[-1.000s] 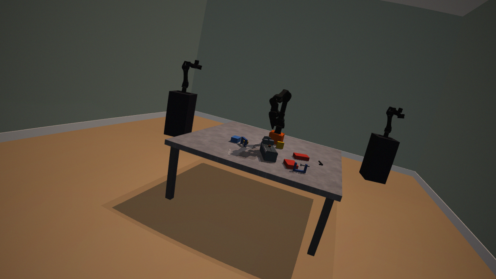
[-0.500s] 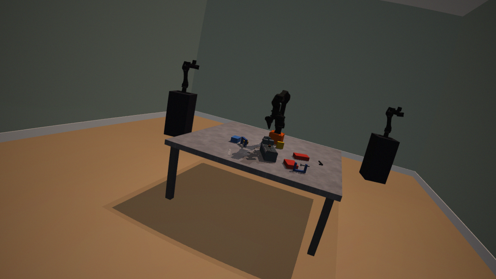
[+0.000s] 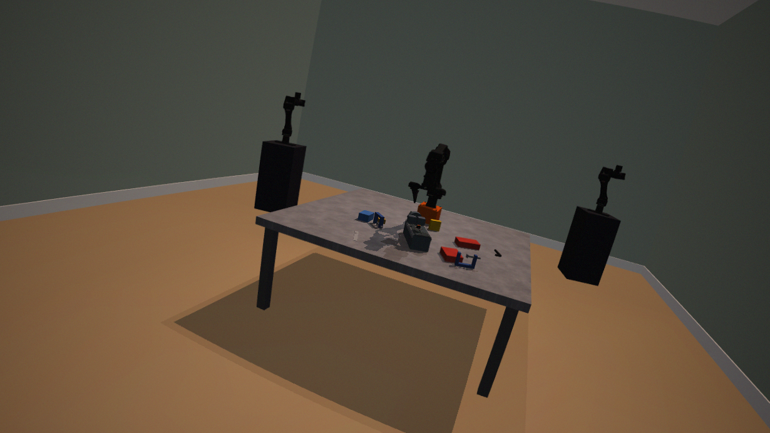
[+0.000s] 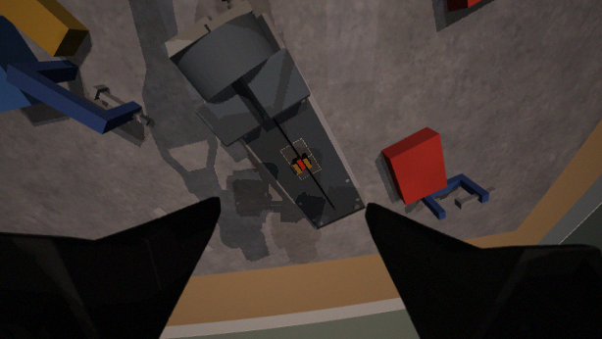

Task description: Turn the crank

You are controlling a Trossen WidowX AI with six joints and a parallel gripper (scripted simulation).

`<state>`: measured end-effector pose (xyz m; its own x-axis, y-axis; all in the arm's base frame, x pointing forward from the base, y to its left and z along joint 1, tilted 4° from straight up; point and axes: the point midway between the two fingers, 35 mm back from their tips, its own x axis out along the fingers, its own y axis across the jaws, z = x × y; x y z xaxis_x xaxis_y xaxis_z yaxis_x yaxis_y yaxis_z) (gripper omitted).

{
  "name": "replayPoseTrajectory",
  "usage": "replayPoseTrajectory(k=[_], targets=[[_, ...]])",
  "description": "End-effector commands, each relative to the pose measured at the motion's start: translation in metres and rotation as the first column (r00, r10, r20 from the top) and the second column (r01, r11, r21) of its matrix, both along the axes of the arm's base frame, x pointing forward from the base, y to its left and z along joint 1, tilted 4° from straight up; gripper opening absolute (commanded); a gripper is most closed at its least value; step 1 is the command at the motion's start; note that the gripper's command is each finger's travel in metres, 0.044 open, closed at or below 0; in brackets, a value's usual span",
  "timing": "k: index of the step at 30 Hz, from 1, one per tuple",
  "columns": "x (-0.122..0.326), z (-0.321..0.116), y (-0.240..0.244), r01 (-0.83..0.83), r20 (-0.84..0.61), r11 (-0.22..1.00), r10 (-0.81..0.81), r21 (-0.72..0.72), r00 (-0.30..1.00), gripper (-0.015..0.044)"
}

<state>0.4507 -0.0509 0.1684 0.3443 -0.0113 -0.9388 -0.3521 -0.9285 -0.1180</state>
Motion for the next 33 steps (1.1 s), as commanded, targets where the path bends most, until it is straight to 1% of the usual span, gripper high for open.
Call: replayPoseTrajectory(k=[1,22,24,28,33], targets=[[0.004,-0.007,0.002,-0.096,-0.027,0.994,0.095,-0.048,0.995,0.0440],[0.004,-0.007,0.002,-0.088,-0.025,0.995,0.087,-0.044,0.996,0.0440],[0.001,-0.006,0.000,-0.028,-0.011,0.999,0.028,-0.016,1.000,0.0440],[-0.007,-0.003,-0.004,0.149,0.019,0.986,-0.151,0.077,0.988,0.0440],[-0.019,0.001,-0.009,0.352,0.026,0.914,-0.365,0.203,0.931,0.0440]])
